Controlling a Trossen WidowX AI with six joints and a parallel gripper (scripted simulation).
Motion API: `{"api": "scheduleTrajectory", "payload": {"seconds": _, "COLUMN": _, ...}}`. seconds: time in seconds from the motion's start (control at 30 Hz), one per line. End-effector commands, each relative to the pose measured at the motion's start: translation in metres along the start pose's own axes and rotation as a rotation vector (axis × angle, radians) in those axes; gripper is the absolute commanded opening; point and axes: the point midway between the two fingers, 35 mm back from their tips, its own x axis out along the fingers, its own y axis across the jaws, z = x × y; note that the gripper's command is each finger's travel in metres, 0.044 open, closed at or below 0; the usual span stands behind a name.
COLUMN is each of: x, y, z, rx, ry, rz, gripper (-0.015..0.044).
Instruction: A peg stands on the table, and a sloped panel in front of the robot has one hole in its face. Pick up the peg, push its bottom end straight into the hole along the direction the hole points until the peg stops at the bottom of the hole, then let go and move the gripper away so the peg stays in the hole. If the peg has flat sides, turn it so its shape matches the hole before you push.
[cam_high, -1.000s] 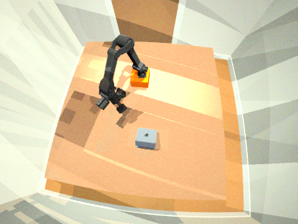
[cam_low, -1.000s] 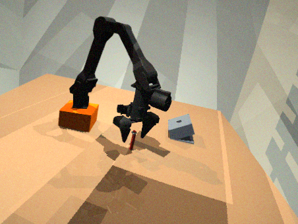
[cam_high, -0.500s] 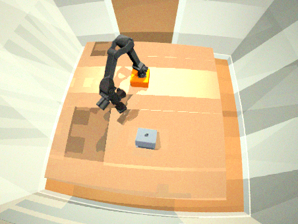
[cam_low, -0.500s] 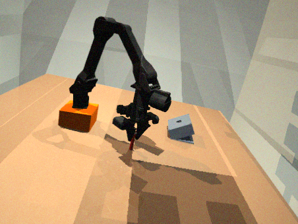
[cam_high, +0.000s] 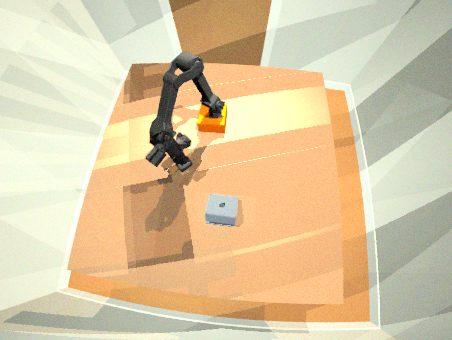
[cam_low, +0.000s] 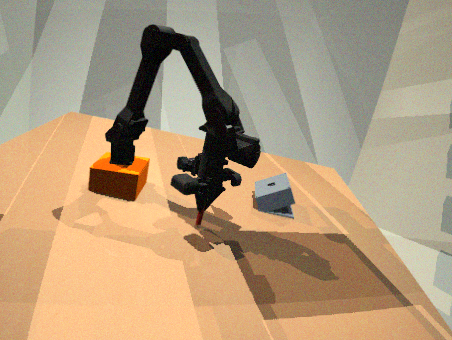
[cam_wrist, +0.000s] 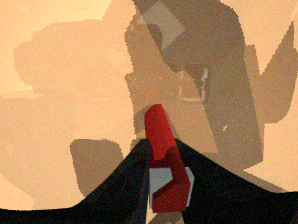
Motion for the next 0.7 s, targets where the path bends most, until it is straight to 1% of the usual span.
{"api": "scheduleTrajectory", "payload": {"seconds": 0.0, "x": -0.014, "y": -0.001, "z": -0.003, "rx": 0.0, "ry": 0.006, "rz": -0.003, "gripper": 0.0}}
{"api": "scheduleTrajectory", "payload": {"seconds": 0.43, "x": -0.071, "y": 0.0, "z": -0.005, "rx": -0.003, "ry": 0.002, "rz": -0.005, "gripper": 0.0}}
{"api": "scheduleTrajectory", "payload": {"seconds": 0.67, "x": -0.074, "y": -0.005, "z": -0.006, "rx": -0.02, "ry": 0.015, "rz": -0.005, "gripper": 0.0}}
